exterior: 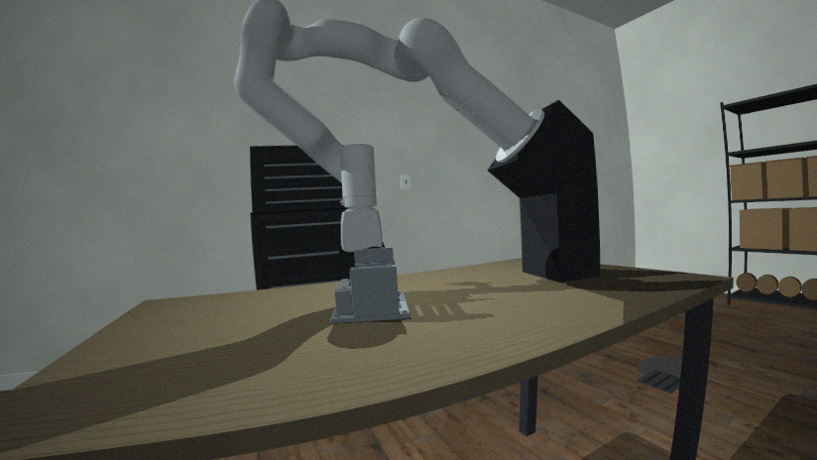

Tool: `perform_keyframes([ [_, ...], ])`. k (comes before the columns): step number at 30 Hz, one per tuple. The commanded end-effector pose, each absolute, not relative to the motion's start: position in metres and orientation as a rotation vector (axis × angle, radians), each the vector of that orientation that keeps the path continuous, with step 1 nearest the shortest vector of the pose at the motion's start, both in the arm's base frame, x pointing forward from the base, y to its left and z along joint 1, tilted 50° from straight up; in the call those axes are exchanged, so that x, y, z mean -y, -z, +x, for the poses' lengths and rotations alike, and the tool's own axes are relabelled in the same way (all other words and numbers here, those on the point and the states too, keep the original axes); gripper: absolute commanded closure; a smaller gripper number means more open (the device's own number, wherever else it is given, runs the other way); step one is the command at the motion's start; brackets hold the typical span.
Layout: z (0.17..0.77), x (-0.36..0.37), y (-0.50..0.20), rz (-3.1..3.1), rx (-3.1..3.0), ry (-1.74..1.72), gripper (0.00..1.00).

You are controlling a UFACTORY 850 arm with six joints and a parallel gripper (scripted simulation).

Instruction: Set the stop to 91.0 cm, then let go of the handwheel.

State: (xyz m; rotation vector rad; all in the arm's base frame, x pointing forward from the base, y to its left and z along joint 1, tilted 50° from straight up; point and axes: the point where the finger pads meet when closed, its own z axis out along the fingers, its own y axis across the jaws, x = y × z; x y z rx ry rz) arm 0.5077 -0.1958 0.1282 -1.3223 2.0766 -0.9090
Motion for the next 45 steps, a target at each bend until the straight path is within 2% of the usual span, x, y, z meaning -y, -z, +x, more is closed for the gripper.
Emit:
perform_keyframes([
  [1, 0.505, 0.195, -0.133, -1.322, -2.077, 0.909, 0.94],
  [25, 0.478, 0.185, -0.15, -1.322, -2.077, 0.909, 0.94],
  [45, 0.449, 0.171, -0.13, -1.322, -2.077, 0.909, 0.94],
])
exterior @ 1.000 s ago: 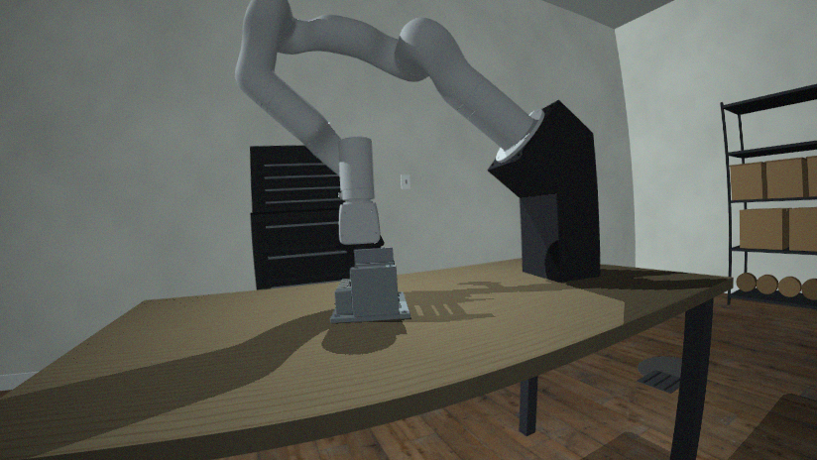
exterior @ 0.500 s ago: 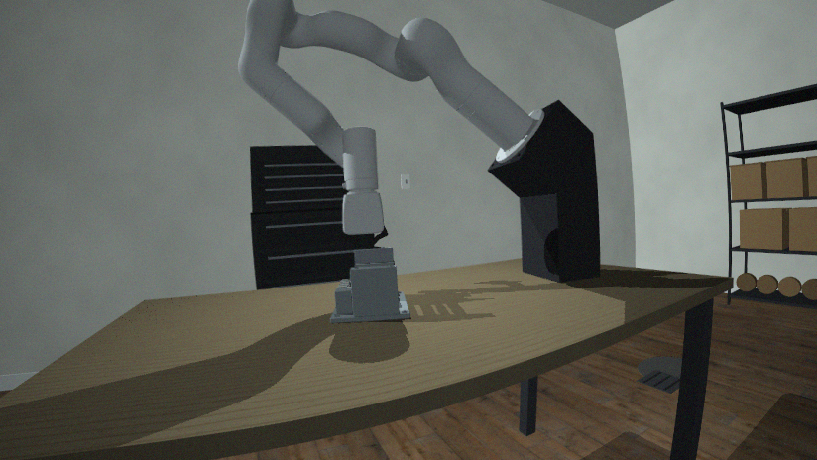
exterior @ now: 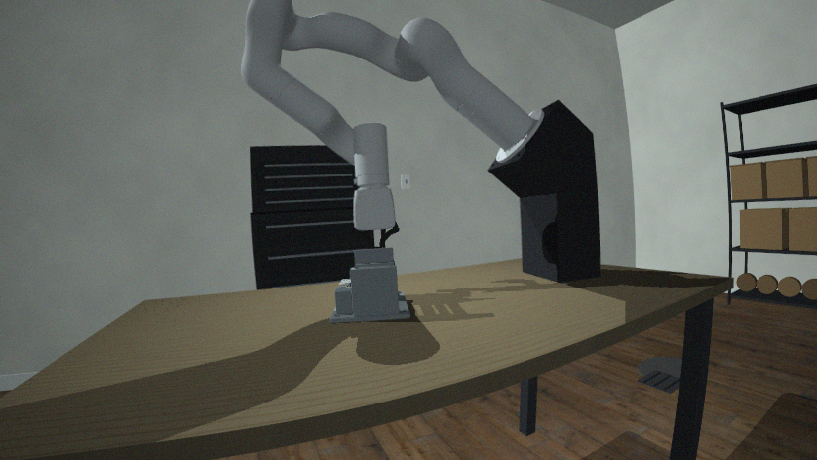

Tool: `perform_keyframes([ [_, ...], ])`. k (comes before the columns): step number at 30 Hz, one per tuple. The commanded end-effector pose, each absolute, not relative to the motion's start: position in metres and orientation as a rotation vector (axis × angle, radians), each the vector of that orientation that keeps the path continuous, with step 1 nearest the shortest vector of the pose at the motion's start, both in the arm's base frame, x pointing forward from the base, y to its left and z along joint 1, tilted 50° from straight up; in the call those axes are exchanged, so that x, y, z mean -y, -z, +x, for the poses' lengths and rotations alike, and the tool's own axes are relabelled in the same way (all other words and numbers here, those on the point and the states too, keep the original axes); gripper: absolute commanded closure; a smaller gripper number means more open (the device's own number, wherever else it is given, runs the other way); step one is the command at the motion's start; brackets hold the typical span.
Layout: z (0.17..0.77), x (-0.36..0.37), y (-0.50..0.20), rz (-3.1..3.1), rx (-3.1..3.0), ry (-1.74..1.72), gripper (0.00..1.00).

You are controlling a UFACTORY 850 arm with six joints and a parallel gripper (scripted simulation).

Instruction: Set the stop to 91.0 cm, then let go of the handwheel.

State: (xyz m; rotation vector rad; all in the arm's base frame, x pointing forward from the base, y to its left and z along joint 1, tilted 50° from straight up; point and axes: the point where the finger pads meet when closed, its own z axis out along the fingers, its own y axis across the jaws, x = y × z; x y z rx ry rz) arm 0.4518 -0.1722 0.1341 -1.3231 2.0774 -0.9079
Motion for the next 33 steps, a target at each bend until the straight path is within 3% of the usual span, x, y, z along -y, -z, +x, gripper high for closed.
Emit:
perform_keyframes([
  [1, 0.449, 0.17, -0.128, -1.322, -2.077, 0.909, 0.94],
  [33, 0.477, 0.179, -0.083, -1.322, -2.077, 0.909, 0.94],
])
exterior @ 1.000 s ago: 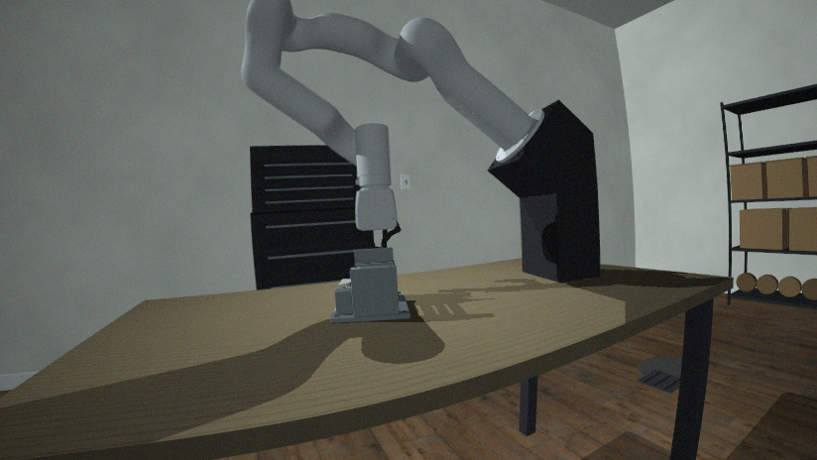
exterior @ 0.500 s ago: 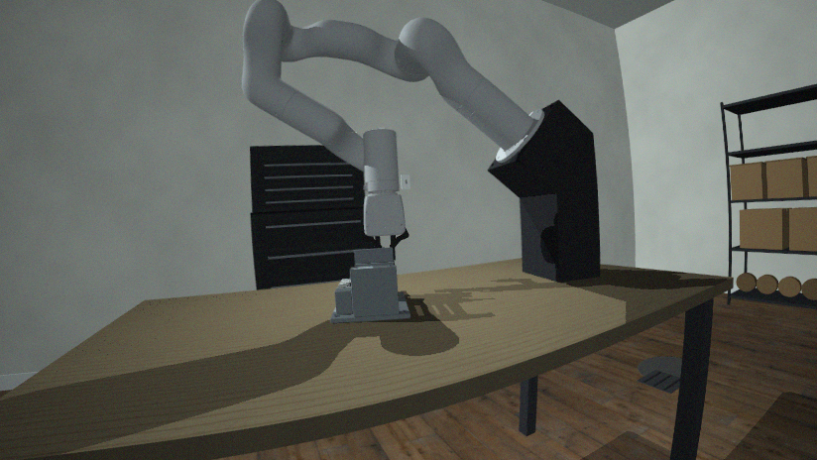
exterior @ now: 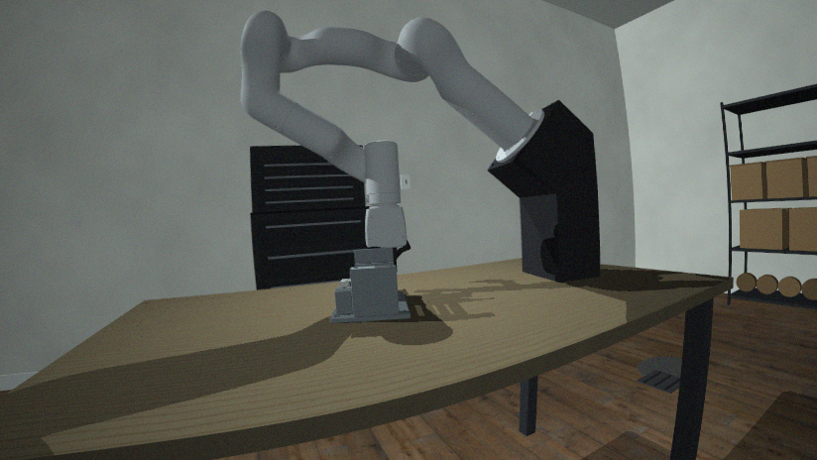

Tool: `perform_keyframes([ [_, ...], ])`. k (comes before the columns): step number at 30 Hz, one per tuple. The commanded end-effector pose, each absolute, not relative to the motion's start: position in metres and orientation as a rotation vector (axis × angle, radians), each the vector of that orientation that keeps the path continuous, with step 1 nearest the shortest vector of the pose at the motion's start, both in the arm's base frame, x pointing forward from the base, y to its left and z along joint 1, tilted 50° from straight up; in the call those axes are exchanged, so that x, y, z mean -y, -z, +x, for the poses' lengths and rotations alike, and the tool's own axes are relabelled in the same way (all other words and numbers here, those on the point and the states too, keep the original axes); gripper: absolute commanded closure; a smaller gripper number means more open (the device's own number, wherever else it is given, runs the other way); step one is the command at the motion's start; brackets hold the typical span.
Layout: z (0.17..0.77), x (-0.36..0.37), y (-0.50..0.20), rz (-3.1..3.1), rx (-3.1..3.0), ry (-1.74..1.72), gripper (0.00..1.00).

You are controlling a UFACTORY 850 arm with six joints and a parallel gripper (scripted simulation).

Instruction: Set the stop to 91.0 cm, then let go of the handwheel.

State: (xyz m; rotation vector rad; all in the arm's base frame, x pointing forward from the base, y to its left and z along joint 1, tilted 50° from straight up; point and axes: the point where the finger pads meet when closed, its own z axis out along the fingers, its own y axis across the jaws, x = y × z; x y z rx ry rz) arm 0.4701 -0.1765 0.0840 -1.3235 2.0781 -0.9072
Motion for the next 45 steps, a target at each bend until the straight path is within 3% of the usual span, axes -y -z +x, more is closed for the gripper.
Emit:
perform_keyframes([
  [1, 0.479, 0.18, -0.083, -1.322, -2.077, 0.909, 0.94],
  [22, 0.51, 0.196, -0.116, -1.322, -2.077, 0.909, 0.94],
  [45, 0.481, 0.186, -0.15, -1.322, -2.077, 0.909, 0.94],
])
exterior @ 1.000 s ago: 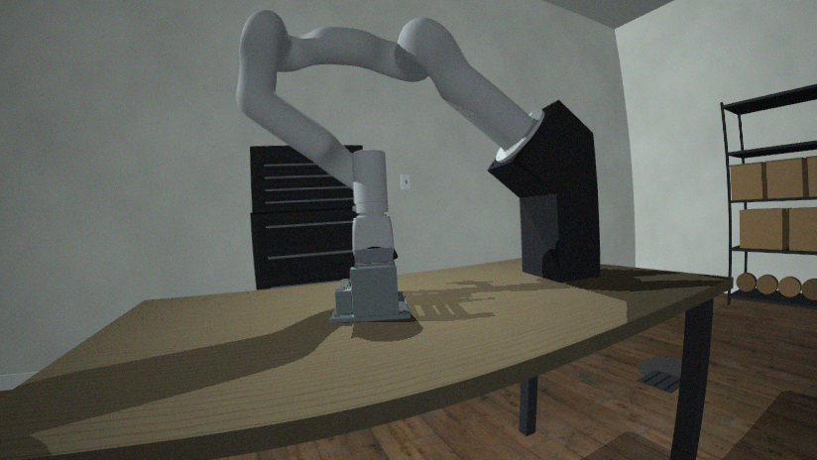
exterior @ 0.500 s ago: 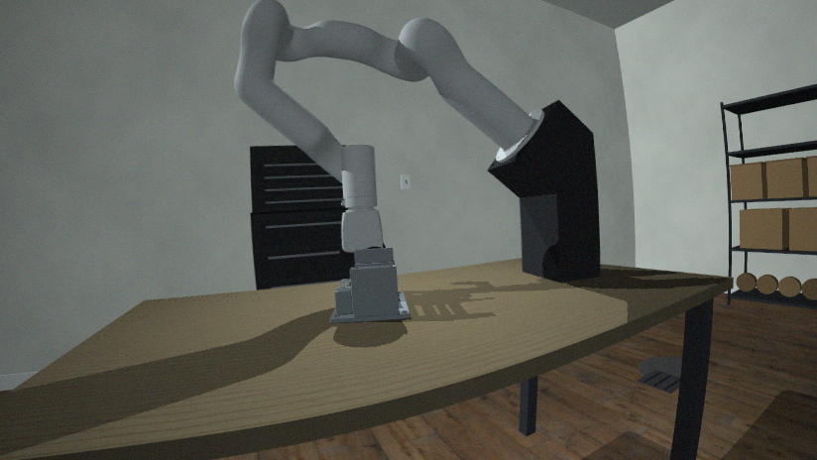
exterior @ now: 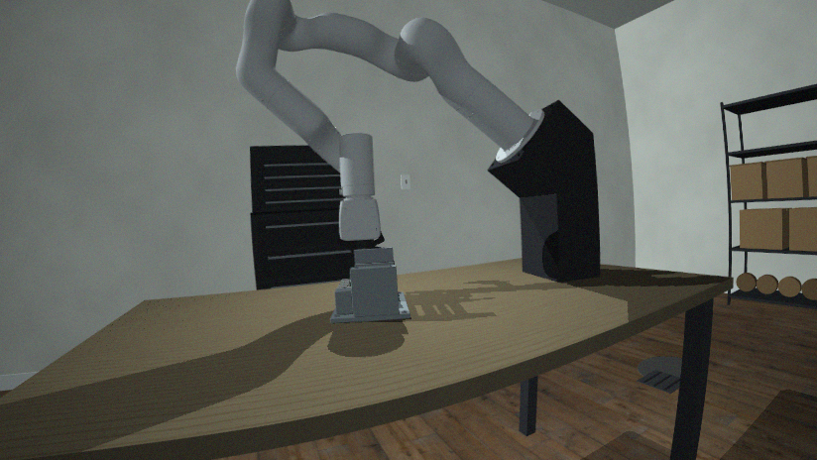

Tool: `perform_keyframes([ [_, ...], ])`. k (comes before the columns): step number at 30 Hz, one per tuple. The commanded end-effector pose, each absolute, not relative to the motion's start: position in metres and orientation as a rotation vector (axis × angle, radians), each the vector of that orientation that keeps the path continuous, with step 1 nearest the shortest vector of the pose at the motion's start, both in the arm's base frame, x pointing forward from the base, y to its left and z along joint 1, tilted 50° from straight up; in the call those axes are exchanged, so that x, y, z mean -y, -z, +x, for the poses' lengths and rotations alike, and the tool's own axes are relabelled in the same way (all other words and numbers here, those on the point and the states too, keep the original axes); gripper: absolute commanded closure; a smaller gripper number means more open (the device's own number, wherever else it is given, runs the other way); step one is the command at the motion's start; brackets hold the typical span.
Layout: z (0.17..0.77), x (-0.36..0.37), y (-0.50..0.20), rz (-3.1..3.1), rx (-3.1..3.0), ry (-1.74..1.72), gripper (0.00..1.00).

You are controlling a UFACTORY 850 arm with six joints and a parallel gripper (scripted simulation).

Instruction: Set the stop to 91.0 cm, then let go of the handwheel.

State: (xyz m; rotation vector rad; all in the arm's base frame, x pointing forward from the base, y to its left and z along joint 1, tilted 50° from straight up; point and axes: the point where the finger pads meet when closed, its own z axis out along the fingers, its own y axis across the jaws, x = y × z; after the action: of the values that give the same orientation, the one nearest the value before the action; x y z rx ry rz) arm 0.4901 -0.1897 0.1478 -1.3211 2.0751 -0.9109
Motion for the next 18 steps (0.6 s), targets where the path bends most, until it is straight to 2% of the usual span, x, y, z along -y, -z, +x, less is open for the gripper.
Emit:
perform_keyframes([
  [1, 0.479, 0.185, -0.15, -1.322, -2.077, 0.909, 0.94],
  [18, 0.452, 0.172, -0.134, -1.322, -2.077, 0.909, 0.94],
])
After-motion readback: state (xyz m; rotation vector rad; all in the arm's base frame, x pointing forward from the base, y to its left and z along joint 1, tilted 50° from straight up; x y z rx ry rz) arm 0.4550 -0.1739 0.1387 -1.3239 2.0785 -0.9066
